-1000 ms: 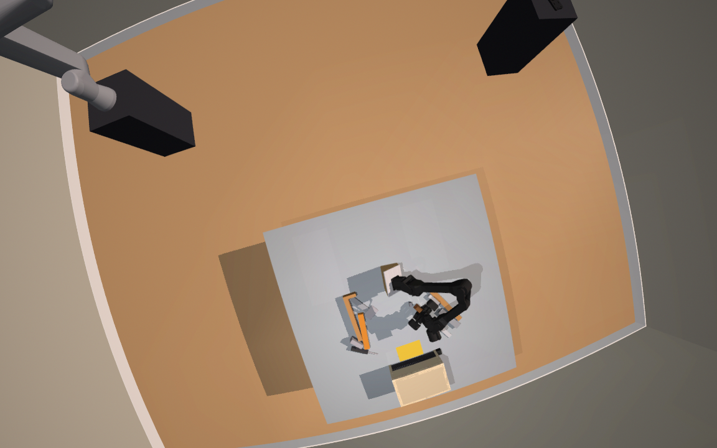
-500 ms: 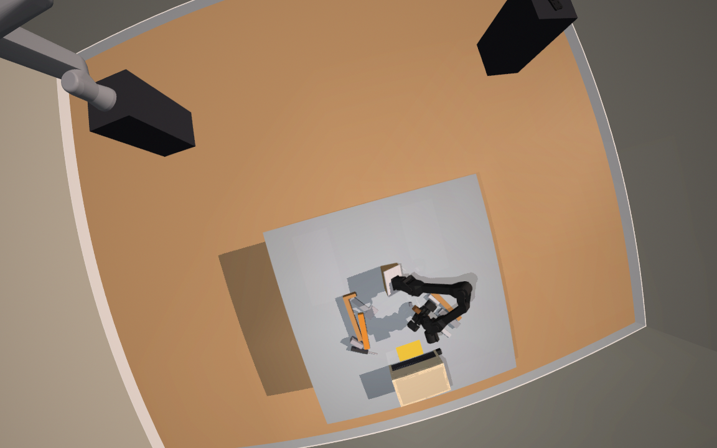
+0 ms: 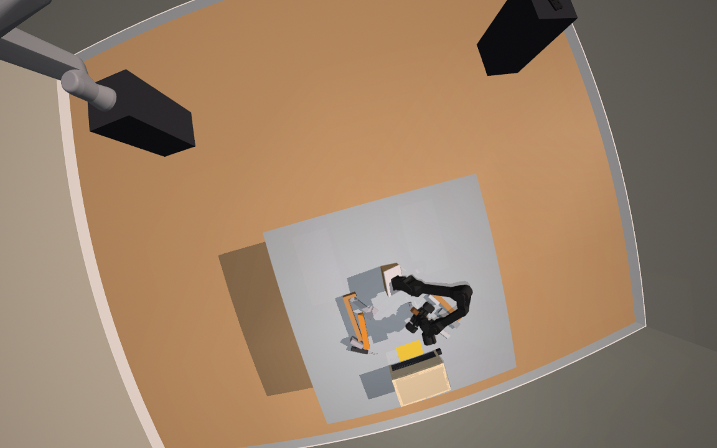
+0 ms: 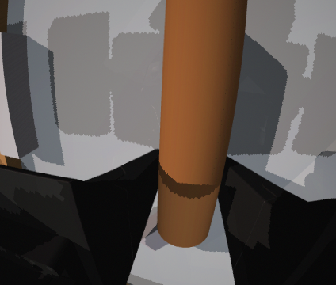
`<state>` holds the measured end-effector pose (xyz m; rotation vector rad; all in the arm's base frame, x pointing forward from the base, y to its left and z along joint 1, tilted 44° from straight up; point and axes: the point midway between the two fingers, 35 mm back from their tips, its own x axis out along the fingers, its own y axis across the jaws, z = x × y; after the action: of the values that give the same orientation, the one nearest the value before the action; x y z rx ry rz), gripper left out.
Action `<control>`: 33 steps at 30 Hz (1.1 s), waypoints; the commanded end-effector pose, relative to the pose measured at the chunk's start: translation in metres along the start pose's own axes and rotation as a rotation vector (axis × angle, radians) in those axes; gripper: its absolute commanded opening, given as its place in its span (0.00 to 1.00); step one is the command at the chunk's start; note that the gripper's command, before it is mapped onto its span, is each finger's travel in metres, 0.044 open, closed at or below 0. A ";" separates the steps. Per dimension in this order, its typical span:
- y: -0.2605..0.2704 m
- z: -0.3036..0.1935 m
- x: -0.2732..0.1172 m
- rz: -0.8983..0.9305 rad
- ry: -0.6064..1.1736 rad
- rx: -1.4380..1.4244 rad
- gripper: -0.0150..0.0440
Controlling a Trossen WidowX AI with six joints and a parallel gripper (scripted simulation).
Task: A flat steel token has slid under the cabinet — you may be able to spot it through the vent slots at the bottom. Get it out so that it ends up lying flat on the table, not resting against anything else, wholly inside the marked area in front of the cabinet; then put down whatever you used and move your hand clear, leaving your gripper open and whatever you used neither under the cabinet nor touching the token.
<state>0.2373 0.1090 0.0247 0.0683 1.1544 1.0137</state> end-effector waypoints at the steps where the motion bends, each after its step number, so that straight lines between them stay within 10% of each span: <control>1: -0.005 0.000 -0.001 -0.005 -0.002 -0.001 0.25; 33: -0.035 -0.007 -0.001 -0.006 -0.002 -0.006 0.25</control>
<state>0.2505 0.0884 0.0058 0.0627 1.1507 1.0170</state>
